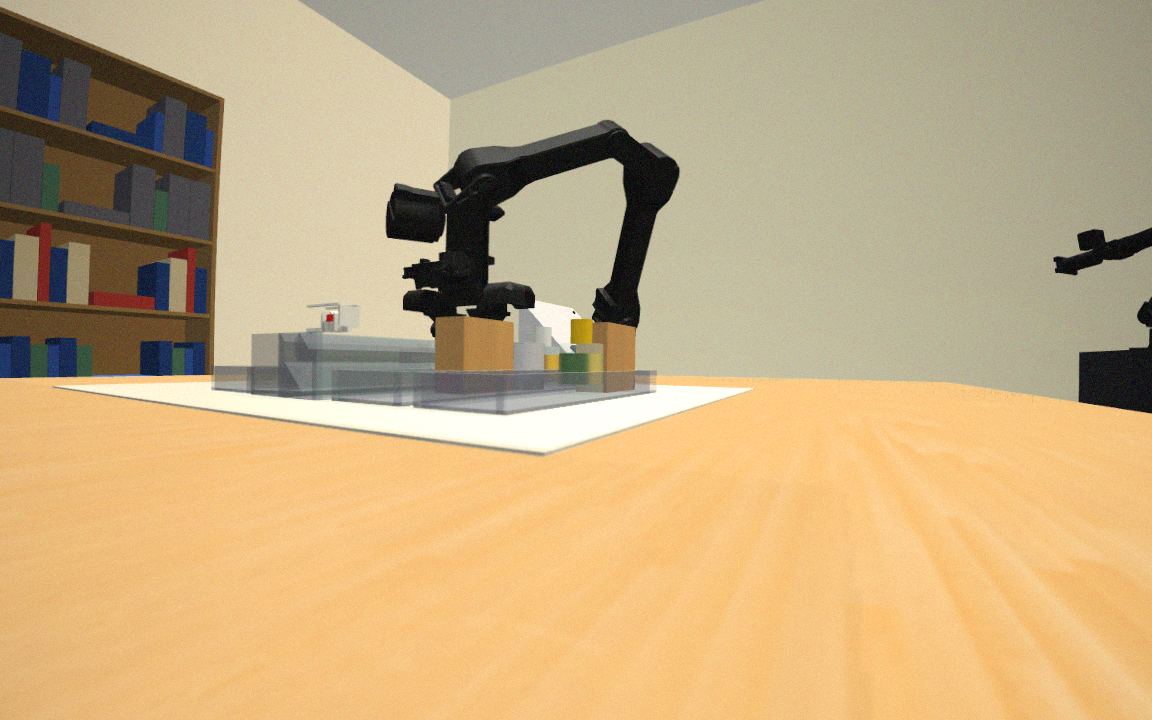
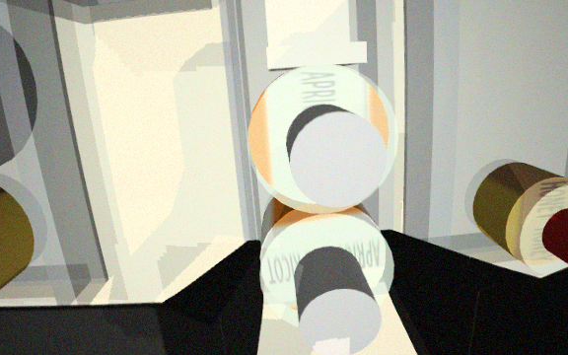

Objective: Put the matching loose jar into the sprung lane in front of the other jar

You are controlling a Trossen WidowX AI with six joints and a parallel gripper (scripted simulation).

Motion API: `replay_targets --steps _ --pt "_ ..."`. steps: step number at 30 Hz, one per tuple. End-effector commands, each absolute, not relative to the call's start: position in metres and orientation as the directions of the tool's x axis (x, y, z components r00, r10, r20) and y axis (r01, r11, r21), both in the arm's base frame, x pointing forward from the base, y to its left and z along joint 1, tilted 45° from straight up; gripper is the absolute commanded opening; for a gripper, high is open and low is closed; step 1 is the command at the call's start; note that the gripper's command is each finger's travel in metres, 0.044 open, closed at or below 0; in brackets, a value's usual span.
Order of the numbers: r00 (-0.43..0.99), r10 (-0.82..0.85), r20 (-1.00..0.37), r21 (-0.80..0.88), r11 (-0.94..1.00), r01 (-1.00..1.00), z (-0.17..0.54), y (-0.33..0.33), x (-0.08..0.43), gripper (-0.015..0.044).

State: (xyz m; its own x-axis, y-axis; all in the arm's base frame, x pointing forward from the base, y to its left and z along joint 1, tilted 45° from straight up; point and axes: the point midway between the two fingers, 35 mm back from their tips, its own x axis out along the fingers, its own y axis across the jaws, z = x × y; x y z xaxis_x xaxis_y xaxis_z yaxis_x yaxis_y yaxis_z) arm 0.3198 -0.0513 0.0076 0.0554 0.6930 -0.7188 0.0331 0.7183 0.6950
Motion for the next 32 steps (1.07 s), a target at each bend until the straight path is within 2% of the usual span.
replay_targets --steps 1,3,21,32 --pt "0.056 0.693 -0.718 0.695 0.718 0.026 0.008 -0.051 0.320 0.0236" --pt "0.056 0.693 -0.718 0.695 0.718 0.026 0.008 -0.051 0.320 0.0274" --pt "0.056 0.693 -0.719 0.694 0.719 0.027 0.022 -0.065 0.317 0.0274" --pt "0.055 0.691 -0.721 0.693 0.720 0.029 0.021 -0.066 0.281 0.0274"
